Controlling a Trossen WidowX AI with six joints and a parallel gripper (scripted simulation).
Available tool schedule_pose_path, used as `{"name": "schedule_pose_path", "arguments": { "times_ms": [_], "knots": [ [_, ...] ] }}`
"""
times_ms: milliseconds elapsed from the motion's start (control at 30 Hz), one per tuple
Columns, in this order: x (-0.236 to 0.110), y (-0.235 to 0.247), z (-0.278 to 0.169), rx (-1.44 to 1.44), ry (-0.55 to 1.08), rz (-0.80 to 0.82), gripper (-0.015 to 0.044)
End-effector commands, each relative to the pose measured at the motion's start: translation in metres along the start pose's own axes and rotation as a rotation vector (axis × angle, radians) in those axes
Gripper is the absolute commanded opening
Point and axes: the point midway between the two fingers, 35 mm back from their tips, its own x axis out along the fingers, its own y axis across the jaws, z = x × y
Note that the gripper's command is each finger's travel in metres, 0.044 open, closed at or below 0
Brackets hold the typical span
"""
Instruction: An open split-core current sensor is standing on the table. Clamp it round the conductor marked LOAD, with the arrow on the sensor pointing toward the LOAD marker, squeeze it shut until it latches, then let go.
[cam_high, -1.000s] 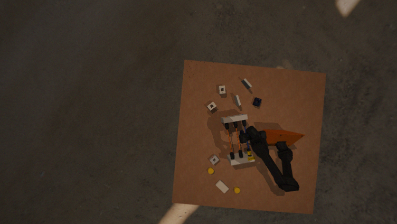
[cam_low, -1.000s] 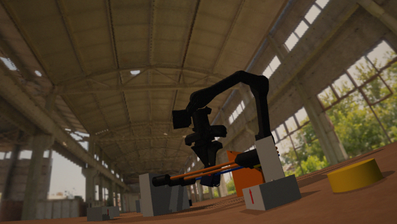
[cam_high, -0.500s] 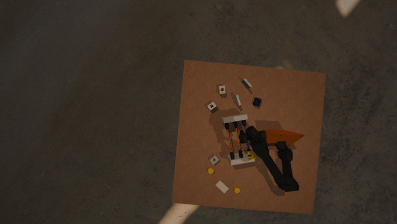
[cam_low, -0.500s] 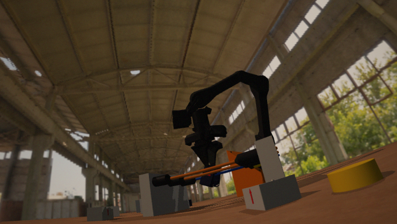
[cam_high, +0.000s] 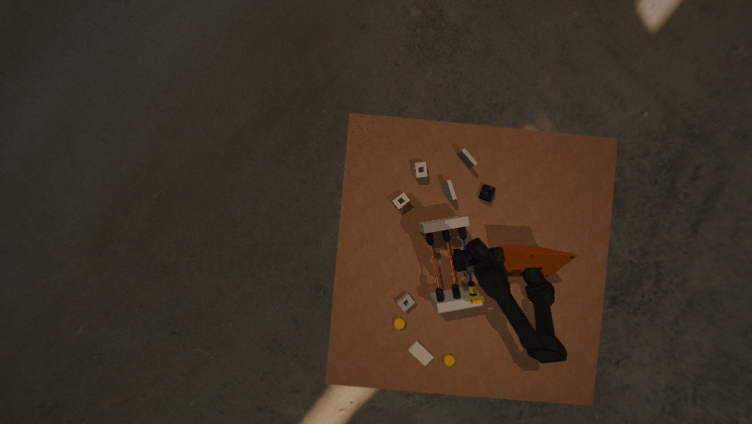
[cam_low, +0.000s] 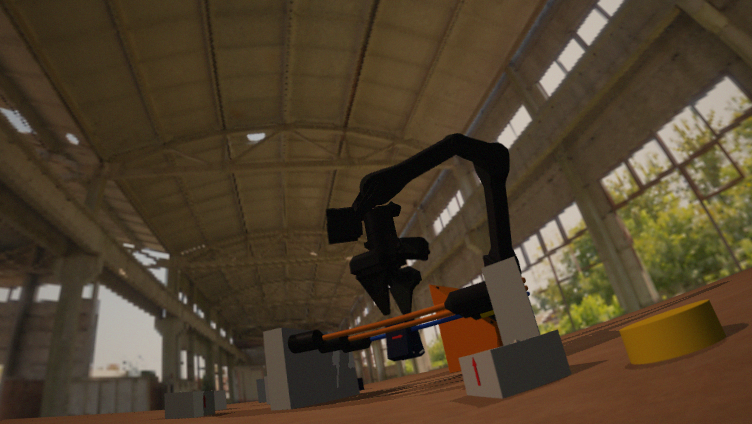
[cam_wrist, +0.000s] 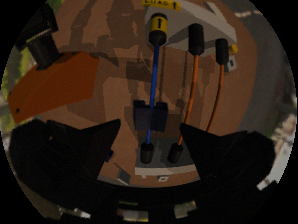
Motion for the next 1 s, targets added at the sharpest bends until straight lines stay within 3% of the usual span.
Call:
{"name": "schedule_pose_path", "arguments": {
  "times_ms": [0, 100, 867, 967],
  "knots": [
    [0.020, -0.001, 0.001, 0.003, -0.004, -0.002, 0.0440],
    [0.040, -0.001, 0.002, 0.004, -0.008, -0.006, 0.0440],
    [0.070, -0.001, 0.003, 0.004, -0.009, -0.006, 0.0440],
    [0.066, -0.001, 0.002, -0.001, -0.003, -0.003, 0.0420]
  ]
}}
